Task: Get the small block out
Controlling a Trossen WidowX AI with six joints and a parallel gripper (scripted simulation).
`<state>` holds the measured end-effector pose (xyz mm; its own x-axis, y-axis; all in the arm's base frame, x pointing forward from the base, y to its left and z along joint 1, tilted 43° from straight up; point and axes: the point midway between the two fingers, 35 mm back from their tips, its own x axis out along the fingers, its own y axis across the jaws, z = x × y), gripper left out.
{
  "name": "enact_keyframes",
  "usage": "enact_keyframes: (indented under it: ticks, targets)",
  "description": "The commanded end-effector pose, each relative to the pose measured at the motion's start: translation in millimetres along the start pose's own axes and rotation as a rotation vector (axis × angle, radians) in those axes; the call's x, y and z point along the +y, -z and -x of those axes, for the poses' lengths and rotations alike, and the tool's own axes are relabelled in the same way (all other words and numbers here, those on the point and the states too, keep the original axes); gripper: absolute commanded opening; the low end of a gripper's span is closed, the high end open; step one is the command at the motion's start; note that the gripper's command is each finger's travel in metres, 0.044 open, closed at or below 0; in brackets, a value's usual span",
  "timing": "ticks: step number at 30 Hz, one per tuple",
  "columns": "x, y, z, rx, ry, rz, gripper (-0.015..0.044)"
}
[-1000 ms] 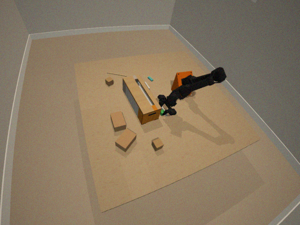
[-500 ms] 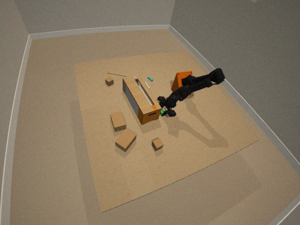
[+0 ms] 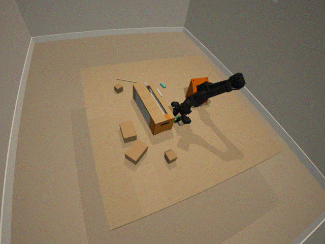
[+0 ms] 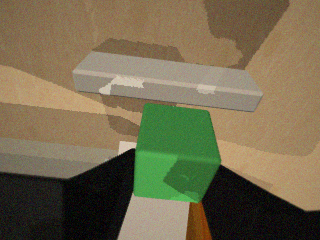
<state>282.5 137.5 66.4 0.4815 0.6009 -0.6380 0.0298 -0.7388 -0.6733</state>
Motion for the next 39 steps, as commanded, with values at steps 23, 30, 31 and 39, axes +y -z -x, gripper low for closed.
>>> enact_keyframes:
  ticks: [23, 30, 31, 39]
  targets:
    - [3, 14, 44, -0.008, 0.014, -0.561, 0.0]
    - [7, 14, 49, -0.02, 0.012, -0.837, 0.0]
    - [7, 14, 49, -0.022, 0.011, -0.877, 0.0]
    - [10, 13, 55, -0.036, 0.007, -1.192, 0.0]
